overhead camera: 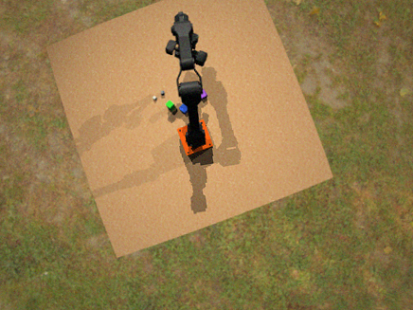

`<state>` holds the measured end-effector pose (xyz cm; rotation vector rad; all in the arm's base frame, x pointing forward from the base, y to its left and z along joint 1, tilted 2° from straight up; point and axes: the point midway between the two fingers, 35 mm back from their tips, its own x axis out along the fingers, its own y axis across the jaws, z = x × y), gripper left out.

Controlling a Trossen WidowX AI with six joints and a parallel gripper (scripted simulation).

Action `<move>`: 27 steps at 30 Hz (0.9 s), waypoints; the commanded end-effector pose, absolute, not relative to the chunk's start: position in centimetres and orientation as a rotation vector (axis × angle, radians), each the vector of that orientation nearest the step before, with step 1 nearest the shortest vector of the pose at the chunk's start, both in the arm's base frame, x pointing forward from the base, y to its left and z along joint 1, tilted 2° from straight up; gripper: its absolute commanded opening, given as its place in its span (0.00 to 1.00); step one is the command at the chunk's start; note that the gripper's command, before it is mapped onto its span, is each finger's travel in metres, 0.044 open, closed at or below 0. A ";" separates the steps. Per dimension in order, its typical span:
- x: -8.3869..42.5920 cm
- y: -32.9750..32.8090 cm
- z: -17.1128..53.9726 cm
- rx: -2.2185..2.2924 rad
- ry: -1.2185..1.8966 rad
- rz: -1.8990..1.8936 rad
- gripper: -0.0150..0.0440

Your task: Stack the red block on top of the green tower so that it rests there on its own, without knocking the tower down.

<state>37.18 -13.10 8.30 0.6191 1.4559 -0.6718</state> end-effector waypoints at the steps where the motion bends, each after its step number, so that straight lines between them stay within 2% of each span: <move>1: 36.6 -11.0 8.6 0.619 1.450 -0.675 0.25; 27: 28.7 1.6 8.0 0.622 1.457 -0.670 0.25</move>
